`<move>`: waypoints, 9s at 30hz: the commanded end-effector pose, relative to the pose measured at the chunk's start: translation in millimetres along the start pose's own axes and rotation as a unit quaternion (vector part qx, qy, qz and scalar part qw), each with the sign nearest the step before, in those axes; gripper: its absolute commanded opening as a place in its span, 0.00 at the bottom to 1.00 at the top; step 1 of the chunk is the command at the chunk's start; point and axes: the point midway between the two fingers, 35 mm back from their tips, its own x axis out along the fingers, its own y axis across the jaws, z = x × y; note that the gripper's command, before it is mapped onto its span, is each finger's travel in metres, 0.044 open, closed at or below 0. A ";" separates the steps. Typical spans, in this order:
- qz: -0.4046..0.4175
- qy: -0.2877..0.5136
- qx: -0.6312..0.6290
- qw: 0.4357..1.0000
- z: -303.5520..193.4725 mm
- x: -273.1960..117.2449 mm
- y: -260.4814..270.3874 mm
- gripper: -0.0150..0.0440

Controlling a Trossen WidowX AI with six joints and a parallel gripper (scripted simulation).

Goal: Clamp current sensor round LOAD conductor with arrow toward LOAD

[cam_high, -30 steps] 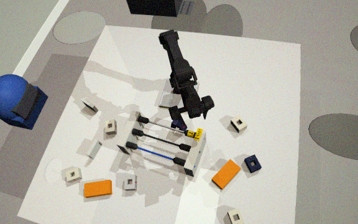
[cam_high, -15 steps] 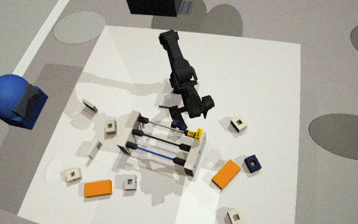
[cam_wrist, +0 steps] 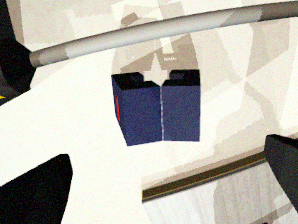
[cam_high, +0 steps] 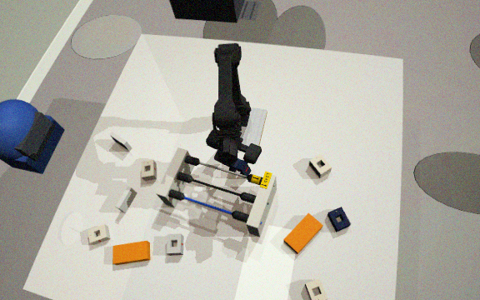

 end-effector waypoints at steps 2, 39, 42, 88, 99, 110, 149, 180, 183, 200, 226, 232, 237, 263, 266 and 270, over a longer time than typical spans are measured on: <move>-0.004 0.005 0.010 1.000 -1.3 6.6 -3.1 1.00; -0.002 0.003 0.008 1.000 -1.1 56.8 -2.4 0.91; -0.002 0.003 0.008 1.000 -1.1 56.8 -2.4 0.78; -0.004 0.004 0.010 1.000 25.7 -56.3 0.7 0.25; -0.004 0.003 0.122 0.993 30.0 -58.9 1.1 0.25; -0.005 0.002 0.309 0.951 37.3 -59.0 2.0 0.25; -0.005 -0.001 0.662 0.749 54.0 -41.9 4.1 0.25; -0.004 0.002 0.661 0.751 53.1 -5.8 4.6 0.25; -0.004 0.002 0.661 0.751 53.1 -5.8 4.6 0.25; -0.004 0.002 0.661 0.751 53.1 -5.8 4.6 0.25; -0.004 0.002 0.661 0.751 53.1 -5.8 4.6 0.57; -0.004 0.002 0.661 0.751 53.1 -5.8 4.6 0.83; -0.004 0.002 0.661 0.751 53.1 -5.8 4.6 1.00; -0.005 -0.001 0.662 0.749 52.5 49.1 3.9 1.00; -0.005 -0.001 0.662 0.749 52.4 53.9 3.8 1.00; -0.005 -0.001 0.662 0.749 52.3 60.4 3.6 1.00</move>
